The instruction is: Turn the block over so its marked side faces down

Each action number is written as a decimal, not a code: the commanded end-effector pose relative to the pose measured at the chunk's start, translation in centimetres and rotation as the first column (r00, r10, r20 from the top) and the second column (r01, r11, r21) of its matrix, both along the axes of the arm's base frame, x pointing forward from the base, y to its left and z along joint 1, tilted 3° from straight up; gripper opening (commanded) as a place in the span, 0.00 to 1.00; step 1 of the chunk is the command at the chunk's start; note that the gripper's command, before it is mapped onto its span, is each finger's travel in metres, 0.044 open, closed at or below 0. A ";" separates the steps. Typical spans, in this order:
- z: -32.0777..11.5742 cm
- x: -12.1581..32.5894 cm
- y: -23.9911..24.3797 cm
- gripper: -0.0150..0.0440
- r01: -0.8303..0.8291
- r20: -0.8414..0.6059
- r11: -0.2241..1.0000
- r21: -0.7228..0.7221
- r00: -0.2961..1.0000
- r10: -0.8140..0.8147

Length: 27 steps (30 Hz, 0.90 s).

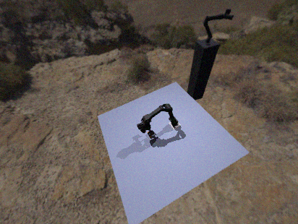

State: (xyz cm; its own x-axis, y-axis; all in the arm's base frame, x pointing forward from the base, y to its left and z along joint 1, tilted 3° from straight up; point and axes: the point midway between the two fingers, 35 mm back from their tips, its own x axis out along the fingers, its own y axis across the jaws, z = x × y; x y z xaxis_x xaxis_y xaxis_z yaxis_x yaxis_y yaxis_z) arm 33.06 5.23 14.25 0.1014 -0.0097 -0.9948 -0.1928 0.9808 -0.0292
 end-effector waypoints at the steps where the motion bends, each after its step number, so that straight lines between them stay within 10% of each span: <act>1: -1.9 0.0 -0.1 1.00 0.004 -0.021 1.000 -0.008 1.000 -0.004; 27: -5.7 0.3 -0.2 1.00 0.004 -0.021 1.000 -0.008 1.000 -0.004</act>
State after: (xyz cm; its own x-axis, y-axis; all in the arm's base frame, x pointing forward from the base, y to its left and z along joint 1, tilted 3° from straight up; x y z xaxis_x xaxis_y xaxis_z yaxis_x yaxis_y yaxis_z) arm 33.45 5.14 9.55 0.0924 -0.0117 -0.9957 -0.1888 0.9816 -0.0291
